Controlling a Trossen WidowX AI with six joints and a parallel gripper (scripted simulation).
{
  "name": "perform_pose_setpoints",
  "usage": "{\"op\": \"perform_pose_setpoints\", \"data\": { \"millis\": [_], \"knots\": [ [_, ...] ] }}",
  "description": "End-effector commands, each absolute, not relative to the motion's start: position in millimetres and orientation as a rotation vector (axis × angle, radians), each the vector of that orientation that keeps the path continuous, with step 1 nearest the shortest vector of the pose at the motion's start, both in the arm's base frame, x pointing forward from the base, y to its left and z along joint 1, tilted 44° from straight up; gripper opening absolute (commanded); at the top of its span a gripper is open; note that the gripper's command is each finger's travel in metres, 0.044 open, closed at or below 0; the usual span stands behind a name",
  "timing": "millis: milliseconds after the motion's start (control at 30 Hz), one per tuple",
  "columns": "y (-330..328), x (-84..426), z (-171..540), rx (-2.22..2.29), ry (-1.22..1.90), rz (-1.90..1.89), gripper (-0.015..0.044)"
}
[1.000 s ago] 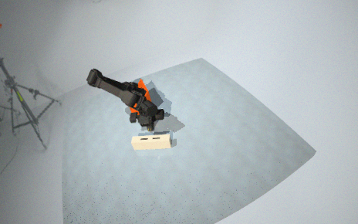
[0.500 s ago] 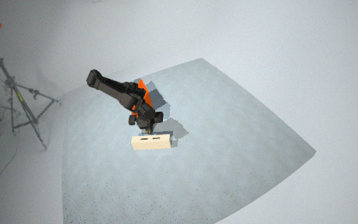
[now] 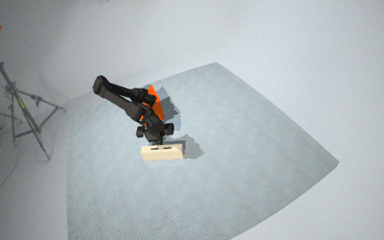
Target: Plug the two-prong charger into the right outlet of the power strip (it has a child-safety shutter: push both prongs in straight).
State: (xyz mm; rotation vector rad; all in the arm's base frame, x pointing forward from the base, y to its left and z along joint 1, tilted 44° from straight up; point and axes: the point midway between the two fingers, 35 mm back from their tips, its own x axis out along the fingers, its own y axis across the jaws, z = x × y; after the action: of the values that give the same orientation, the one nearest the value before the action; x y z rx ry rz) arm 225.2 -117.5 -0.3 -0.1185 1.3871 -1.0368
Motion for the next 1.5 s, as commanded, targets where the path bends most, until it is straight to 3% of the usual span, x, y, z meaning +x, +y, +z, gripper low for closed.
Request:
{"op": "perform_pose_setpoints", "data": {
  "millis": [0,1467],
  "knots": [
    [-122.4,232.7,4.1,-0.121,1.379,-1.039,0.0],
    [-125.2,237.1,6.5,-0.121,1.378,-1.04,0.0]
  ]
}}
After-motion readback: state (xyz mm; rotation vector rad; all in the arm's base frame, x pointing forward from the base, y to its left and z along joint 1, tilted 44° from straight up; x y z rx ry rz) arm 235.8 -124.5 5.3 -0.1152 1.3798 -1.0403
